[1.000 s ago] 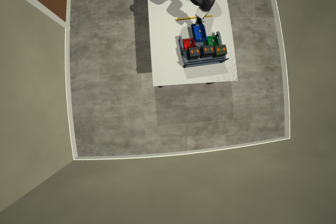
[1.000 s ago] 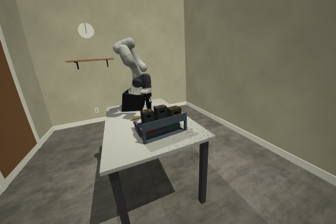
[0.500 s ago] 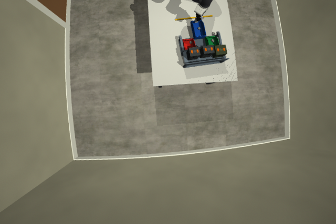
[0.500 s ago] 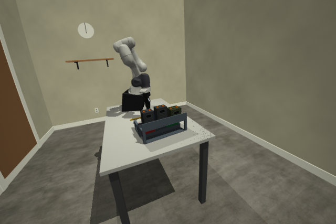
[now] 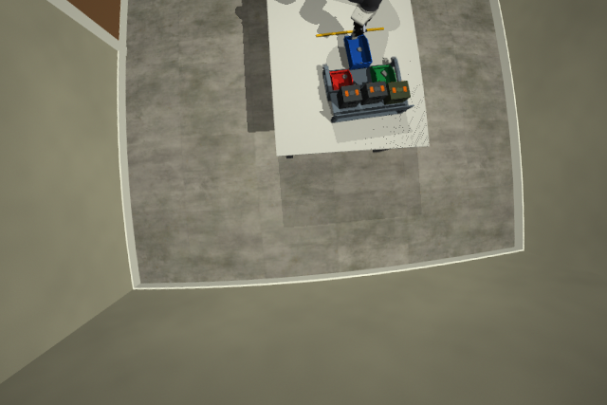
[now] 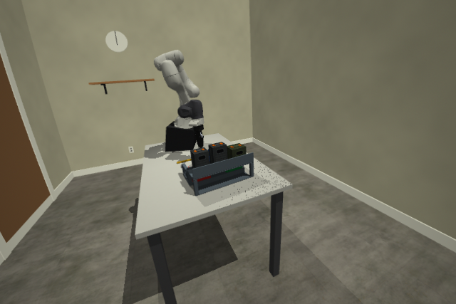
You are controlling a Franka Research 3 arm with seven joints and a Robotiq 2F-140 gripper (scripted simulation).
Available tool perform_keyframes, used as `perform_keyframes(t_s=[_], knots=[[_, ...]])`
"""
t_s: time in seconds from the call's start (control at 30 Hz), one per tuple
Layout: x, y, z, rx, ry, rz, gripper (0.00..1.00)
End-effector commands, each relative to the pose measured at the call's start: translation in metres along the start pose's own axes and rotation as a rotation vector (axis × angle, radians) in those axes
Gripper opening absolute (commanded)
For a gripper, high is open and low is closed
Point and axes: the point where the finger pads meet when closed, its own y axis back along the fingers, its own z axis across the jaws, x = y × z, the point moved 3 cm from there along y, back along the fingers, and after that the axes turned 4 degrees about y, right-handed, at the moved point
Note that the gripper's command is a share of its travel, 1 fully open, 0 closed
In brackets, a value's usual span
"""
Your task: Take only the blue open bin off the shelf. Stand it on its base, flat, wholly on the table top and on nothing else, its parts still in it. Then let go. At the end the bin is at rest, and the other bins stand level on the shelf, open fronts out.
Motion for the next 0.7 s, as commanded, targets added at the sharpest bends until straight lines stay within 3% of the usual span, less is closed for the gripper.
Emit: perform_keyframes(t_s=[0.0,0.67], knots=[[0.000,0.001,0.000,0.007,-0.020,-0.001,0.00],[-0.002,0.001,0.010,0.007,-0.020,-0.001,0.00]])
